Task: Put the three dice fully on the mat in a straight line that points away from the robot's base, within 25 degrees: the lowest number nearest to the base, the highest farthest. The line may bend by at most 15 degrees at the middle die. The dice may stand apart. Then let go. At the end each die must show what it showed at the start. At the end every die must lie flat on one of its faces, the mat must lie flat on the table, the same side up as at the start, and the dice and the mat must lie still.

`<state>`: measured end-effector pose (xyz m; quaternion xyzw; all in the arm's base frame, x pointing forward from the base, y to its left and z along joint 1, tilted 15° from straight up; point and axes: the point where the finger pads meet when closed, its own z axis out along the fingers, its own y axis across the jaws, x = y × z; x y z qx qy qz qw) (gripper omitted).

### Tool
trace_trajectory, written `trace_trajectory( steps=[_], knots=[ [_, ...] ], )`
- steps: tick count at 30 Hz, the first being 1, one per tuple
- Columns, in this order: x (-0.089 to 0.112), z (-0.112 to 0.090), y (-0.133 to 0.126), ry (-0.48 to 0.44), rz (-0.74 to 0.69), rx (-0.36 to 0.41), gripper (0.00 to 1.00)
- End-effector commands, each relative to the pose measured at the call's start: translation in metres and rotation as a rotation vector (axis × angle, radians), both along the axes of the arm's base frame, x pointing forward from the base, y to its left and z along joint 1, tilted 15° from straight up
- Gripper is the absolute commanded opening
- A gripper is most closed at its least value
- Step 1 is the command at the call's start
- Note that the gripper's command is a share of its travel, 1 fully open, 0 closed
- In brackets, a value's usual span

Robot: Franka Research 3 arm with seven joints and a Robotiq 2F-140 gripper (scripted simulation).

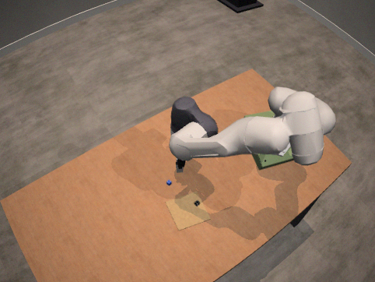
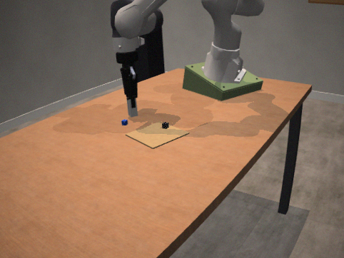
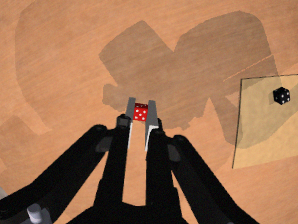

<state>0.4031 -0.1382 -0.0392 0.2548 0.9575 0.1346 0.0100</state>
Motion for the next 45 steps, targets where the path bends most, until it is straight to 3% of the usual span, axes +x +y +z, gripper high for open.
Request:
trace_trajectory(
  steps=[1, 8, 13, 15, 22, 28, 45],
  knots=[
    [0.001, 0.000, -0.001, -0.004, 0.004, -0.004, 0.07],
    [0.000, 0.003, -0.002, -0.004, 0.004, -0.004, 0.07],
    [-0.002, 0.025, -0.008, -0.004, 0.004, -0.004, 0.07],
    [-0.002, 0.025, -0.008, -0.004, 0.004, -0.004, 0.07],
    [-0.006, 0.069, -0.019, -0.004, 0.004, -0.004, 0.07],
    [-0.008, 0.090, -0.025, -0.004, 0.004, -0.004, 0.07],
    [-0.006, 0.097, -0.024, -0.006, 0.013, -0.005, 0.07]
  ],
)
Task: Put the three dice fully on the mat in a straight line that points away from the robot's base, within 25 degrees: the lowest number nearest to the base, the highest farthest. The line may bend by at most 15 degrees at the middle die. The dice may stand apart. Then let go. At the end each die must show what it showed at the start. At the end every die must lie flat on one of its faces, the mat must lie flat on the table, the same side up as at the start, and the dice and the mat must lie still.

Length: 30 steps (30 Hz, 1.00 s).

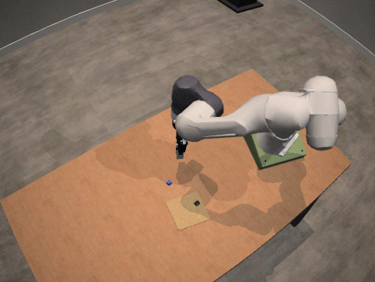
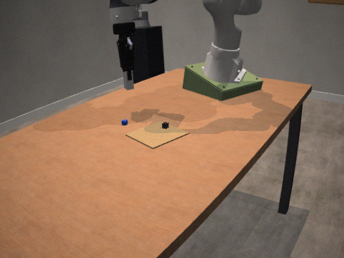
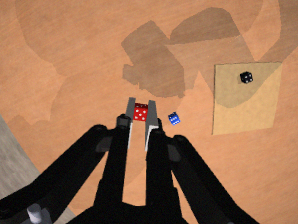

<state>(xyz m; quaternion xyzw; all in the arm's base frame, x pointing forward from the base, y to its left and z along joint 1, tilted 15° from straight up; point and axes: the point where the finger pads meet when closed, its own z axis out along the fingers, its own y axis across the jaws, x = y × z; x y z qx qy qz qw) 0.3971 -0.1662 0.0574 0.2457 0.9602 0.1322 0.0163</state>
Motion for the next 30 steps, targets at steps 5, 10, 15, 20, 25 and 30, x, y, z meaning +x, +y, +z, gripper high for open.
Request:
trace_trajectory(
  steps=[5, 10, 15, 20, 25, 30],
  knots=[
    [0.019, 0.009, 0.028, -0.014, 0.087, -0.008, 0.07],
    [0.060, 0.032, 0.098, -0.073, 0.323, -0.033, 0.07],
    [0.081, 0.050, 0.154, -0.118, 0.489, -0.046, 0.07],
    [0.086, 0.057, 0.174, -0.134, 0.547, -0.049, 0.07],
    [0.086, 0.057, 0.174, -0.134, 0.547, -0.049, 0.07],
    [0.086, 0.057, 0.174, -0.134, 0.547, -0.049, 0.07]
  ],
)
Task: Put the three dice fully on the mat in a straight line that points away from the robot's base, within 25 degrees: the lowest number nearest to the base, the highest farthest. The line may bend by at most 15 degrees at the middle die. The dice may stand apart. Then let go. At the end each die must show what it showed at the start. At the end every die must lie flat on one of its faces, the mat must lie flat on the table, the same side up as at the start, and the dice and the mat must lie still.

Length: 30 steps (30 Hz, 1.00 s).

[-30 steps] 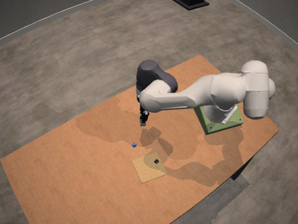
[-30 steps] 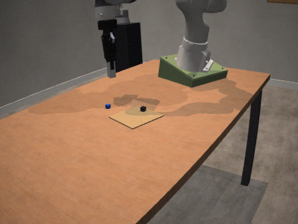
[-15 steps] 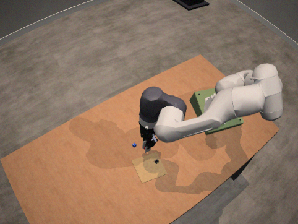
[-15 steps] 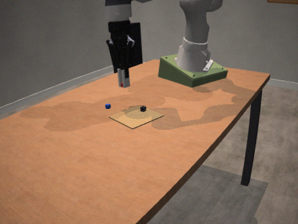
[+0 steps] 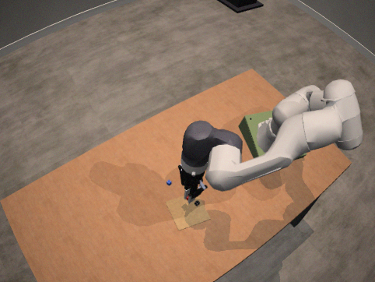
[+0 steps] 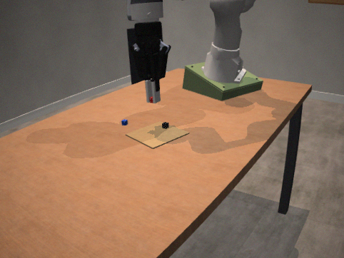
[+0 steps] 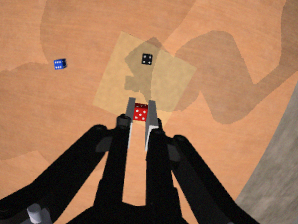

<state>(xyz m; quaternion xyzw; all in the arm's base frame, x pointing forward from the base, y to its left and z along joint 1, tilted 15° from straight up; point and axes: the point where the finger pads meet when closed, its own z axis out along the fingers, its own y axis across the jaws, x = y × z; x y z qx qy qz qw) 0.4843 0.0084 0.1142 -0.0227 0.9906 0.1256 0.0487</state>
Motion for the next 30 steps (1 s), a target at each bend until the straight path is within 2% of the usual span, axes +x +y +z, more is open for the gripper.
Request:
trace_trajectory(
  steps=[1, 8, 12, 23, 25, 30],
  knots=[
    [-0.001, 0.000, 0.000, -0.004, 0.018, -0.003, 0.07],
    [0.000, -0.003, 0.001, -0.004, 0.018, -0.003, 0.07],
    [0.000, -0.012, 0.003, -0.004, 0.018, -0.003, 0.07],
    [0.004, -0.049, 0.013, -0.004, 0.018, -0.003, 0.07],
    [0.004, -0.049, 0.013, -0.004, 0.018, -0.003, 0.07],
    [0.006, -0.073, 0.019, -0.004, 0.018, -0.003, 0.07]
  ],
)
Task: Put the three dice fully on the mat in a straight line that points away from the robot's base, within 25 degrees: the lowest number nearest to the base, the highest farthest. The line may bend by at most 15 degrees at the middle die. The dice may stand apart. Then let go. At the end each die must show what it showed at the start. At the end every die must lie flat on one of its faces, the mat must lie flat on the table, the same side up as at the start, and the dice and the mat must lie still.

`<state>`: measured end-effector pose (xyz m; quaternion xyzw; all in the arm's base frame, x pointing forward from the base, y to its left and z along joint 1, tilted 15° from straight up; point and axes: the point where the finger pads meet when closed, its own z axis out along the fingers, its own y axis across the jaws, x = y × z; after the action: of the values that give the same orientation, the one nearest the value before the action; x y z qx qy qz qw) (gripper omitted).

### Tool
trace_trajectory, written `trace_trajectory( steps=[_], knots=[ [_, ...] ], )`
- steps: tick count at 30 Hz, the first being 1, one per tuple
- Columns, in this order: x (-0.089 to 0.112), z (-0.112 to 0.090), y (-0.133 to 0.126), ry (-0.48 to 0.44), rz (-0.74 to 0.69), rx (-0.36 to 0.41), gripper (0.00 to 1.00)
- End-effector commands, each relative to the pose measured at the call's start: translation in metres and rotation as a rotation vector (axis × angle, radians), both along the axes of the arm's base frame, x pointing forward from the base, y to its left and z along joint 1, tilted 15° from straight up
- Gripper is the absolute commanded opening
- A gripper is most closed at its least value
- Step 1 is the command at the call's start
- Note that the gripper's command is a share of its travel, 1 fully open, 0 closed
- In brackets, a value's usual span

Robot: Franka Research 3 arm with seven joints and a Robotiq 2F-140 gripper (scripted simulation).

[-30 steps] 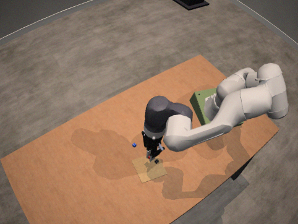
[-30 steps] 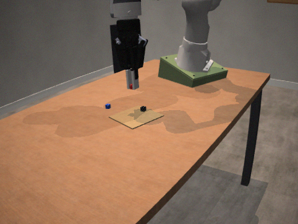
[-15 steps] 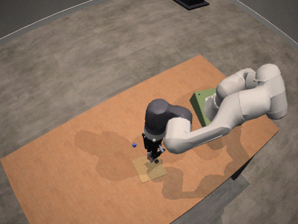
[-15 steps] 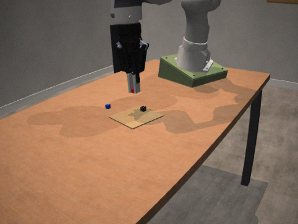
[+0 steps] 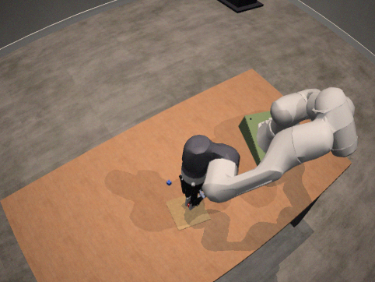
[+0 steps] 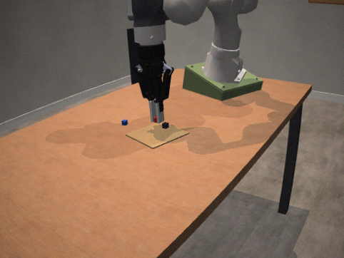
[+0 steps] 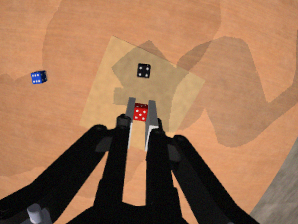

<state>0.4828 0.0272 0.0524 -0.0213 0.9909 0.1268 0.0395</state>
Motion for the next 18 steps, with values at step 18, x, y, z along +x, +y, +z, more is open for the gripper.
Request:
trace_trajectory(
  steps=[18],
  knots=[
    [0.009, -0.030, 0.005, -0.023, 0.019, -0.005, 0.07]
  ],
)
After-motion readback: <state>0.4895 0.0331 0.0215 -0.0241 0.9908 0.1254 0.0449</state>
